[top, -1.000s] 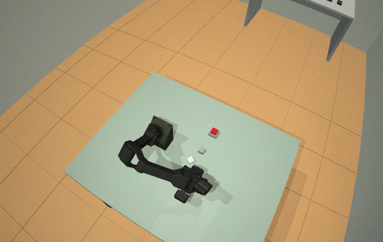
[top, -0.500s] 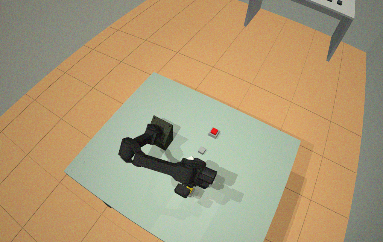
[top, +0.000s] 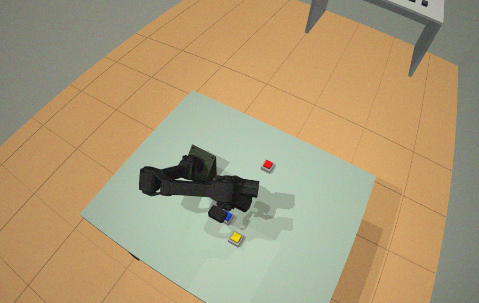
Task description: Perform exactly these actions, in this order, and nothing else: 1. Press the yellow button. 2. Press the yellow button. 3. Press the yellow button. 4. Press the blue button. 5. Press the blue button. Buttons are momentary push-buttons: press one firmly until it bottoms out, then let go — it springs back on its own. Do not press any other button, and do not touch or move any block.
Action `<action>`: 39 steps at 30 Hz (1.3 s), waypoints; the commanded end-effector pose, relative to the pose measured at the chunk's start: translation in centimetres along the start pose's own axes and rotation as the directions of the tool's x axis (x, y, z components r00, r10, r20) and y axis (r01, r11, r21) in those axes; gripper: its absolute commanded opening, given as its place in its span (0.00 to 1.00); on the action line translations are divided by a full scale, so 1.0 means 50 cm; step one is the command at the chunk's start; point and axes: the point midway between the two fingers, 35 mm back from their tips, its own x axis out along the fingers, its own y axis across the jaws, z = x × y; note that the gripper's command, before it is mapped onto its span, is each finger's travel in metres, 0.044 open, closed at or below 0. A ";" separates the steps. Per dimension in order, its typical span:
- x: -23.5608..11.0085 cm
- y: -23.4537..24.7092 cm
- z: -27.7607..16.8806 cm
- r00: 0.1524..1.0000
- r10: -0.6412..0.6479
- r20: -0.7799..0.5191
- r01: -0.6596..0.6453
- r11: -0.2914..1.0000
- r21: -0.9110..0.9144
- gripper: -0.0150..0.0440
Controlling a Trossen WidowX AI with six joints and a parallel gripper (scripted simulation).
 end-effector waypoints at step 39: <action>0.191 0.000 -0.011 1.000 -0.005 -0.004 0.005 1.000 0.007 0.29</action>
